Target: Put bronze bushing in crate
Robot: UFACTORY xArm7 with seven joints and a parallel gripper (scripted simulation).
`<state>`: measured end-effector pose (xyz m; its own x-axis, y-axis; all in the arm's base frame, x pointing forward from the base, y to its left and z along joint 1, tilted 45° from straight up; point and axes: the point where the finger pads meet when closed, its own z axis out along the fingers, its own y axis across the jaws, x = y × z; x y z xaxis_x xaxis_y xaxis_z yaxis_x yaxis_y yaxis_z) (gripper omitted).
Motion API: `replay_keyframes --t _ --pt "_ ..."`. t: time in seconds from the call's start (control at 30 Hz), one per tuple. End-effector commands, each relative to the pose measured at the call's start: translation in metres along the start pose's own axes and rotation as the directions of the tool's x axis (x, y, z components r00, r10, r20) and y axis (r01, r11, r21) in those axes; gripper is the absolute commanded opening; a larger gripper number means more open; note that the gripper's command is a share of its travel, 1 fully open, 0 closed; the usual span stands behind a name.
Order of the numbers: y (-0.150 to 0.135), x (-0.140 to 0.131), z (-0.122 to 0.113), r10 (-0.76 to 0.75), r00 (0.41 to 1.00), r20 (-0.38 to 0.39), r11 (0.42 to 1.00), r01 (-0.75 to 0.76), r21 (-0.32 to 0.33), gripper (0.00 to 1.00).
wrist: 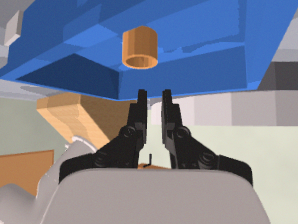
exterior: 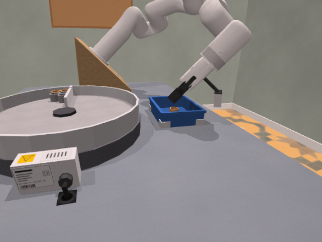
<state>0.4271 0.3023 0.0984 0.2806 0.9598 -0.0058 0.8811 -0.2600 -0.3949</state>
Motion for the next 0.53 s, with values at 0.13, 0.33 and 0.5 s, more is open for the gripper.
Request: replay_keyframes --t 0.13,0.33,0.5 --pt "0.001 -0.022 -0.028 0.002 1.0 -0.003 1.0 -0.002 -0.003 0.15" --pt "0.001 -0.034 -0.042 0.002 1.0 -0.003 1.0 -0.002 -0.003 0.15" --pt "0.001 -0.034 -0.042 0.002 1.0 -0.003 1.0 -0.002 -0.003 0.15"
